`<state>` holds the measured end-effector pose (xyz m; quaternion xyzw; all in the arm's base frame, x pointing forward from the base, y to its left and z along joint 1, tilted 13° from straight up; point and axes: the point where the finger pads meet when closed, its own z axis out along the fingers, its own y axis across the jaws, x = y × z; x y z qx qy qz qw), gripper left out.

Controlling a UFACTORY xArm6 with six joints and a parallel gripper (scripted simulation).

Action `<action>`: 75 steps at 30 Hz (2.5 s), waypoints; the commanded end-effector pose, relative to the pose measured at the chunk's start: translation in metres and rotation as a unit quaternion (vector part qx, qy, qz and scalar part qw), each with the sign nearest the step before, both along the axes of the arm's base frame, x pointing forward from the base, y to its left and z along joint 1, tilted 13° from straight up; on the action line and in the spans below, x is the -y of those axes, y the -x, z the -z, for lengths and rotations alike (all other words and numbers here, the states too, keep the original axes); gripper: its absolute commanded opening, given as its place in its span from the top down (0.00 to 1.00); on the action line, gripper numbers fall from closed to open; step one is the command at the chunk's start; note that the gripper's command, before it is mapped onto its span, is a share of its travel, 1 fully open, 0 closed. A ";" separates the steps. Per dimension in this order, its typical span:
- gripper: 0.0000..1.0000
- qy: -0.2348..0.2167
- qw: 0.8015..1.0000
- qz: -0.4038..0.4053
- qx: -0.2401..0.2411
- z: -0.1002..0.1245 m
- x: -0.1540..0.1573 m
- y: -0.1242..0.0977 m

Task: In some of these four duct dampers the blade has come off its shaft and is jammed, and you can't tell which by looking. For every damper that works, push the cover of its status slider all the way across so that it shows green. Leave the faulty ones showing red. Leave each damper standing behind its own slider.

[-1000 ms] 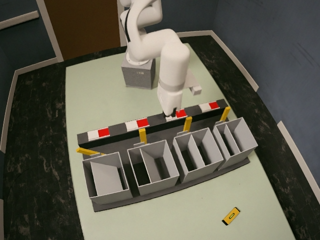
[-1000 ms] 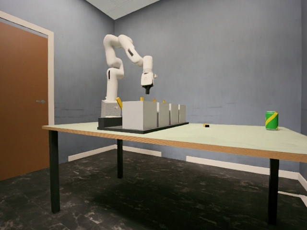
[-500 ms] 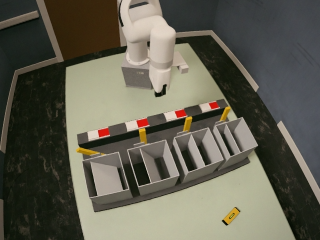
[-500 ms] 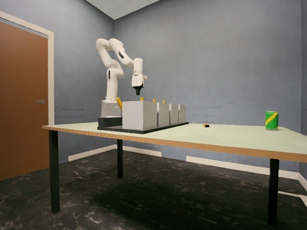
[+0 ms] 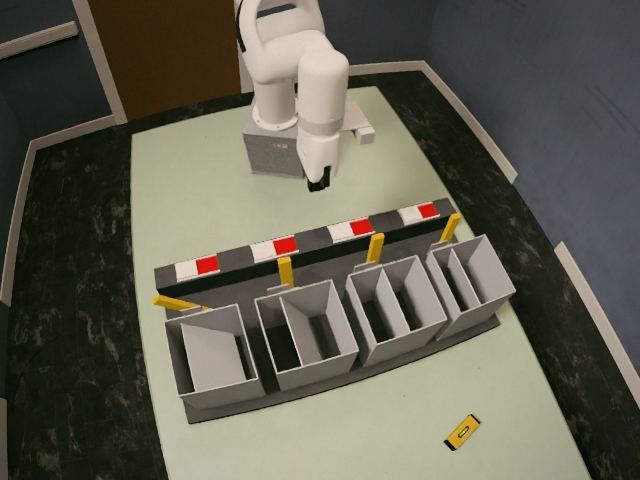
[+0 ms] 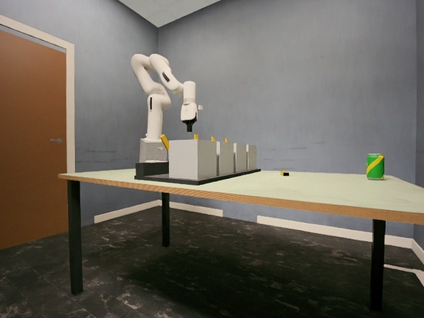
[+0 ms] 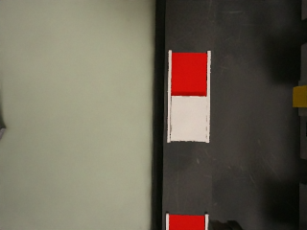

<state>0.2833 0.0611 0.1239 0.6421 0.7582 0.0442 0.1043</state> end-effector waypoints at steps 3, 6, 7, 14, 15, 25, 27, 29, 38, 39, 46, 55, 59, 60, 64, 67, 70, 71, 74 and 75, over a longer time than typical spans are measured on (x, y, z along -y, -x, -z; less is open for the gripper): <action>1.00 0.000 1.000 0.000 0.002 0.012 0.001 -0.004; 1.00 0.000 1.000 0.000 0.002 0.021 0.001 -0.006; 1.00 0.000 1.000 0.000 0.002 0.025 0.001 -0.007; 1.00 0.000 1.000 0.000 0.002 0.043 0.003 -0.011; 1.00 0.000 1.000 0.000 0.002 0.046 0.003 -0.011; 1.00 0.000 1.000 0.000 0.002 0.080 0.005 -0.019; 1.00 0.000 1.000 0.000 0.002 0.083 0.006 -0.020; 1.00 0.000 1.000 0.000 0.002 0.085 0.006 -0.020; 1.00 0.000 1.000 0.000 0.002 0.096 0.006 -0.023; 1.00 0.000 1.000 0.000 0.002 0.097 0.007 -0.023; 1.00 0.000 1.000 0.000 0.002 0.099 0.007 -0.023; 1.00 0.000 1.000 0.000 0.002 0.099 0.007 -0.023; 1.00 0.000 1.000 0.000 0.002 0.099 0.007 -0.023; 1.00 0.000 1.000 0.000 0.002 0.099 0.007 -0.023; 1.00 0.000 1.000 0.000 0.002 0.100 0.006 -0.024; 1.00 0.004 1.000 0.001 0.004 0.107 0.002 -0.027; 1.00 0.005 1.000 0.001 0.004 0.121 -0.005 -0.031; 1.00 0.003 1.000 0.001 0.004 0.126 -0.007 -0.031; 1.00 0.000 1.000 0.000 0.001 0.136 -0.011 -0.029; 1.00 0.000 1.000 0.000 0.001 0.137 -0.011 -0.029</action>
